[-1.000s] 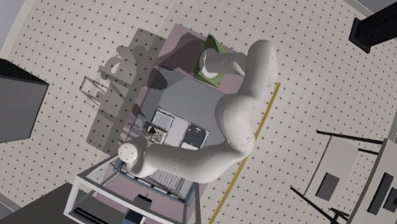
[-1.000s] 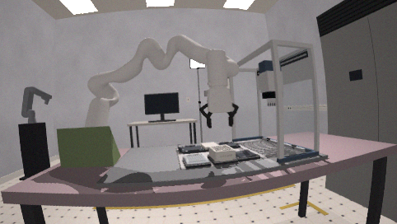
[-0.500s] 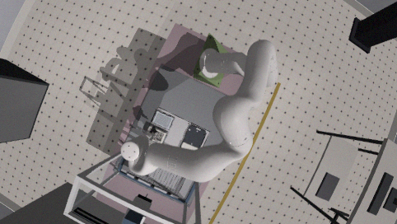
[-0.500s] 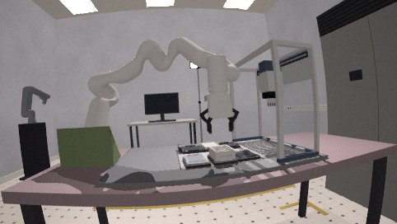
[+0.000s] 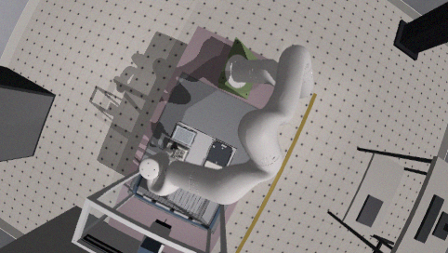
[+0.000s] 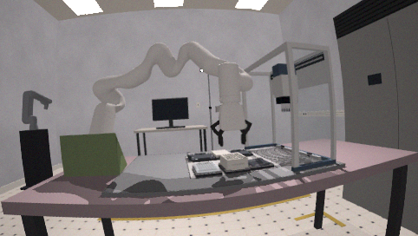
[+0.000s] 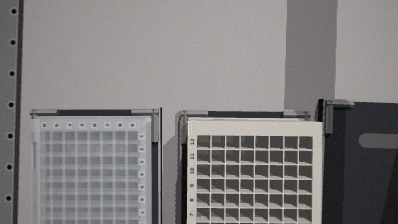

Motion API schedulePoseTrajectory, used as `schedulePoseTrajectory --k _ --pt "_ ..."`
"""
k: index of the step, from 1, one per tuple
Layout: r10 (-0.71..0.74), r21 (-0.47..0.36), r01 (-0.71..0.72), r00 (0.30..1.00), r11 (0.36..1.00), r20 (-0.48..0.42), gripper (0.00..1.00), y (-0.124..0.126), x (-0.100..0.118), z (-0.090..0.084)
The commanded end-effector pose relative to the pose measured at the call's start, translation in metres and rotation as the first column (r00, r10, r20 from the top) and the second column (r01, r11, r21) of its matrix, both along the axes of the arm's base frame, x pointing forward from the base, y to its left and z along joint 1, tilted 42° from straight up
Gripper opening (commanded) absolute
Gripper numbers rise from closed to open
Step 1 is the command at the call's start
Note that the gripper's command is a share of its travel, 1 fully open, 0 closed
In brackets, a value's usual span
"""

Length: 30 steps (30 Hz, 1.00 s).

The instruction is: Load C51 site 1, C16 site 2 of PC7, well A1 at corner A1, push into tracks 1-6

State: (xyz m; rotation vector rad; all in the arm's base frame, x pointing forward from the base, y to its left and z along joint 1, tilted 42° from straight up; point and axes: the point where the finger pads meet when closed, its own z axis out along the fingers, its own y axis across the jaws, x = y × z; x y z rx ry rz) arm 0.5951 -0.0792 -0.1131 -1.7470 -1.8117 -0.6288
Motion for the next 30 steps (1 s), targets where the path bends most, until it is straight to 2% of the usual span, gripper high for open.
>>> schedulePoseTrajectory --k 1,6,30 --pt "-0.001 -0.001 0.001 1.0 1.0 0.002 1.0 0.003 0.001 -0.004" --pt "-0.001 -0.001 0.001 1.0 1.0 0.003 1.0 0.009 0.0 -0.01" --pt "-0.001 -0.001 0.001 1.0 1.0 0.003 1.0 0.013 0.0 -0.015"
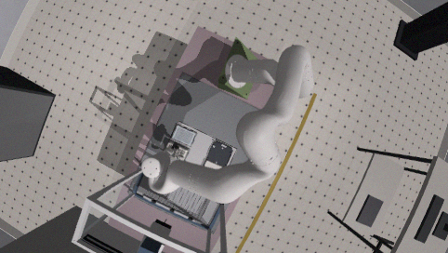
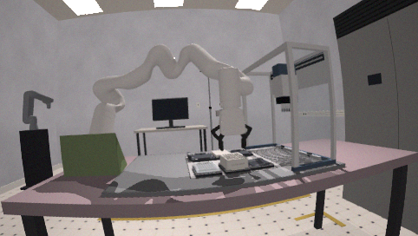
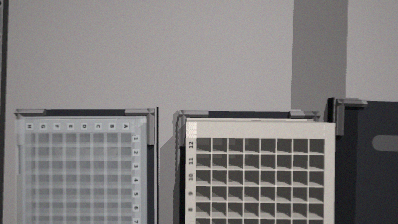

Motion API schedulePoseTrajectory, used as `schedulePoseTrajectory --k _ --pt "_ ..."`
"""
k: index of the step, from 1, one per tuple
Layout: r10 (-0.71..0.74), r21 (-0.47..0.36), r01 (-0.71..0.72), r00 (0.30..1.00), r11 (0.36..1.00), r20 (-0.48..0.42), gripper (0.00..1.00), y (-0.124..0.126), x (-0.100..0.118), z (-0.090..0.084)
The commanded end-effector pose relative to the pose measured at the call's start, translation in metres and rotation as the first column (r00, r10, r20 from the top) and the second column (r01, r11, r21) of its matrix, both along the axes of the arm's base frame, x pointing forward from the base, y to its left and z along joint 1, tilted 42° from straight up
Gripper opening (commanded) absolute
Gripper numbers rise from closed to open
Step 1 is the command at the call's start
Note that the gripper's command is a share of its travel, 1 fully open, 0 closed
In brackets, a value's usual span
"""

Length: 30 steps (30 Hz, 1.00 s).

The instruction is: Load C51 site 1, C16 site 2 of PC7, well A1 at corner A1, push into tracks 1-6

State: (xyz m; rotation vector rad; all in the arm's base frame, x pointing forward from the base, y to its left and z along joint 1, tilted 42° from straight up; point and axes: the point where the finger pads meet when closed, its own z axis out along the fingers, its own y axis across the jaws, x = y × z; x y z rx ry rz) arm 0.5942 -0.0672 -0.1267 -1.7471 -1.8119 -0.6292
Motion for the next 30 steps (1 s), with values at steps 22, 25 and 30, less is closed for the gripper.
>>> schedulePoseTrajectory --k 22,25,30 --pt "-0.001 -0.001 0.001 1.0 1.0 0.002 1.0 0.009 0.0 -0.01" --pt "-0.001 -0.001 0.001 1.0 1.0 0.002 1.0 0.01 0.0 -0.012" --pt "-0.001 -0.001 0.001 1.0 1.0 0.002 1.0 0.012 0.0 -0.014"
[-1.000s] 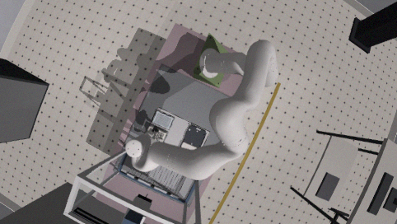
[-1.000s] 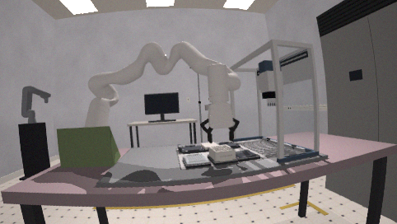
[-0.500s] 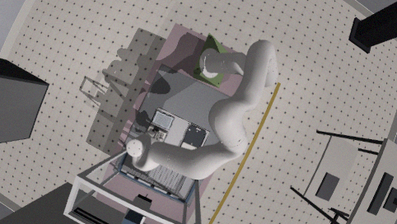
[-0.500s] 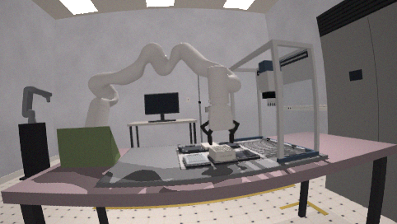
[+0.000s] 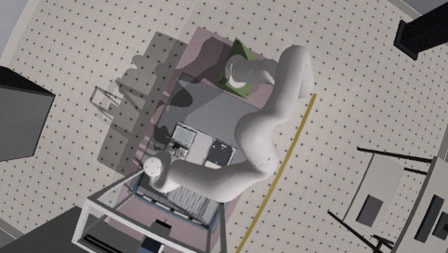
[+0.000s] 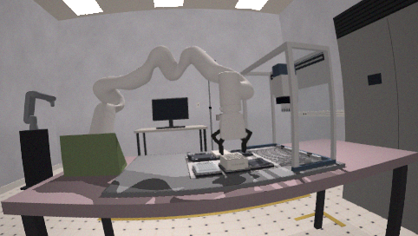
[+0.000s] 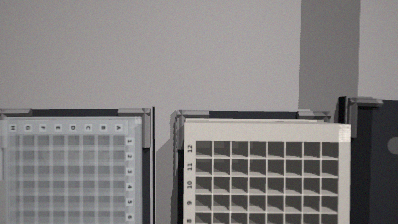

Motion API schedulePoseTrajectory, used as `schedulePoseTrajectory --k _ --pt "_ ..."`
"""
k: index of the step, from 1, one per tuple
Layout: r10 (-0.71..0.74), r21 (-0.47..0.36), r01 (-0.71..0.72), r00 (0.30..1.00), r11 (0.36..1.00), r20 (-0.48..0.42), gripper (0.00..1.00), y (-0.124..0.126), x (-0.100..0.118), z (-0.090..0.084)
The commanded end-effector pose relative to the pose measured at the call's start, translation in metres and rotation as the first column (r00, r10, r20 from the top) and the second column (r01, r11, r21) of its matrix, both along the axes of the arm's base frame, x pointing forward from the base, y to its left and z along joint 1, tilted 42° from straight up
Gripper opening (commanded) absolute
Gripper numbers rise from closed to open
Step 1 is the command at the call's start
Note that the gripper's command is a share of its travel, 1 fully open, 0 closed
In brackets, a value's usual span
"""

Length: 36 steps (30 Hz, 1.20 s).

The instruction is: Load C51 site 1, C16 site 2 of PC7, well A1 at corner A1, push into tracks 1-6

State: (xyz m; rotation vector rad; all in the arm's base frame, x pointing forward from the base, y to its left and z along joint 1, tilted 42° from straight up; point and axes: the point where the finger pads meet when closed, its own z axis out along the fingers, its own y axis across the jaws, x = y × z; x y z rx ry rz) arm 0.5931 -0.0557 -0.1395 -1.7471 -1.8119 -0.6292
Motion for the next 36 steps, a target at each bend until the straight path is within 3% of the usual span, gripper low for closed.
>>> schedulePoseTrajectory --k 1,36 --pt "-0.001 -0.001 0.001 1.0 1.0 0.002 1.0 0.001 0.001 -0.002" --pt "-0.001 -0.001 0.001 1.0 1.0 0.002 1.0 0.015 0.0 -0.017"
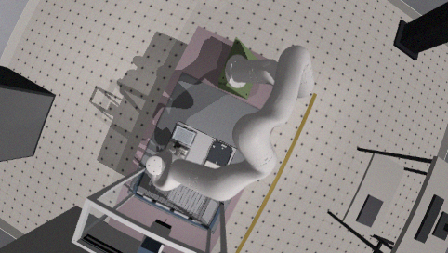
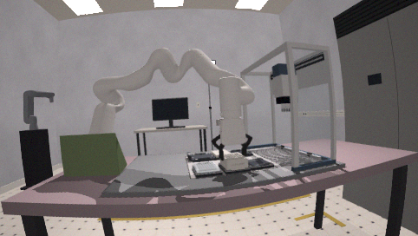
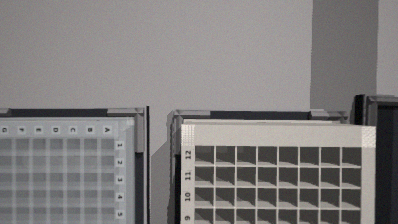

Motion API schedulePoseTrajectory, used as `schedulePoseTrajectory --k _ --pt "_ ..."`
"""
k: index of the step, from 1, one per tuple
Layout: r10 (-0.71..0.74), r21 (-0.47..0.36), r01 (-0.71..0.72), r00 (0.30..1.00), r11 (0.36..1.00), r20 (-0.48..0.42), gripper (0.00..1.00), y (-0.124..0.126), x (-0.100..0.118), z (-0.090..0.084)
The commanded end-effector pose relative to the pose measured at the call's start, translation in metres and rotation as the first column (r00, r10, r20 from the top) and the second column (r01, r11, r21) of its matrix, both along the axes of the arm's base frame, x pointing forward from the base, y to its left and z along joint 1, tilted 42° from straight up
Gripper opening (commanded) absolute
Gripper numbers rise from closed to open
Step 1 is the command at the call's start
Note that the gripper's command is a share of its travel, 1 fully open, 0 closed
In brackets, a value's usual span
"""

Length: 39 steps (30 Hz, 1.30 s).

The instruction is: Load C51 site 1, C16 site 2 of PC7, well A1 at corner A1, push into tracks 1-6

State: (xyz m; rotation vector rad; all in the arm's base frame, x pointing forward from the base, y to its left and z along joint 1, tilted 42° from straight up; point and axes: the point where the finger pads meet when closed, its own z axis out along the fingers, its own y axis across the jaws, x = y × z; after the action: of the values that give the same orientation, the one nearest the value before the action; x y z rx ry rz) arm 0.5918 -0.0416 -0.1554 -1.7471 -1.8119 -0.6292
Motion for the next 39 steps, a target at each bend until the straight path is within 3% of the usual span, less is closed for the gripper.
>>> schedulePoseTrajectory --k 1,29,30,39 --pt "-0.001 -0.001 0.001 1.0 1.0 0.002 1.0 0.0013 0.001 -0.0017" --pt "-0.001 -0.001 0.001 1.0 1.0 0.002 1.0 0.0044 0.0007 -0.0052" --pt "-0.001 -0.001 0.001 1.0 1.0 0.002 0.0 0.0042 0.0007 -0.0049" --pt "-0.001 -0.001 0.001 1.0 1.0 0.002 0.0 0.0042 0.0007 -0.0049"
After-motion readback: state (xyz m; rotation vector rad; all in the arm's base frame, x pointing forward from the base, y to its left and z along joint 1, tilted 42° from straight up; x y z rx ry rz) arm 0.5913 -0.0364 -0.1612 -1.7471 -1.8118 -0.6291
